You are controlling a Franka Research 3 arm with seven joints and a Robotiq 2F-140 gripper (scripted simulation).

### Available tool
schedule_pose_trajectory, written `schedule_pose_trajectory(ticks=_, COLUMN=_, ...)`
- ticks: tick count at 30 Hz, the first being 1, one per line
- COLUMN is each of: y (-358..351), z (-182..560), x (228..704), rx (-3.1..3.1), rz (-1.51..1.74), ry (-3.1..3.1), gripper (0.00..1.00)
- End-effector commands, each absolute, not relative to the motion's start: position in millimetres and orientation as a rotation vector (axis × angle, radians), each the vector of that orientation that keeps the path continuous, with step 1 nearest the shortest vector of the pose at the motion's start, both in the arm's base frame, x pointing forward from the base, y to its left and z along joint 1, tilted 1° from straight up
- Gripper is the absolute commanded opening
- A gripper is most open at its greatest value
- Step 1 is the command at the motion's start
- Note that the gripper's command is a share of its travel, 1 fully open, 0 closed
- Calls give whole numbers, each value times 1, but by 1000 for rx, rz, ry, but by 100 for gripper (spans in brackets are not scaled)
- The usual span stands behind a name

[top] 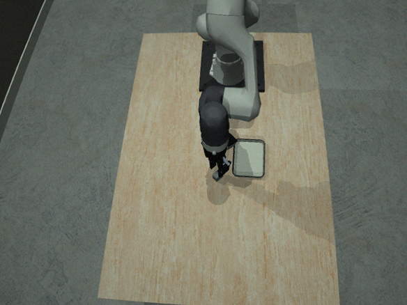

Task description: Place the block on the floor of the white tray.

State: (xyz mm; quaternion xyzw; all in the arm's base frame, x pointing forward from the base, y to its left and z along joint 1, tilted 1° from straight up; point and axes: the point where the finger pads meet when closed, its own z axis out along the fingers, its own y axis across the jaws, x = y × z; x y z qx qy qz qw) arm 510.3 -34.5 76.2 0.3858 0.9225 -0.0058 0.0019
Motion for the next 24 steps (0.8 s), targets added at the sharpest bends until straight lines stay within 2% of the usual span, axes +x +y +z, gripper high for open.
schedule_pose_trajectory(ticks=1, y=-34, z=72, x=513, rx=1207, rz=-12, ry=2889, gripper=35)
schedule_pose_trajectory(ticks=24, y=-34, z=58, x=513, rx=1207, rz=-12, ry=2889, gripper=35)
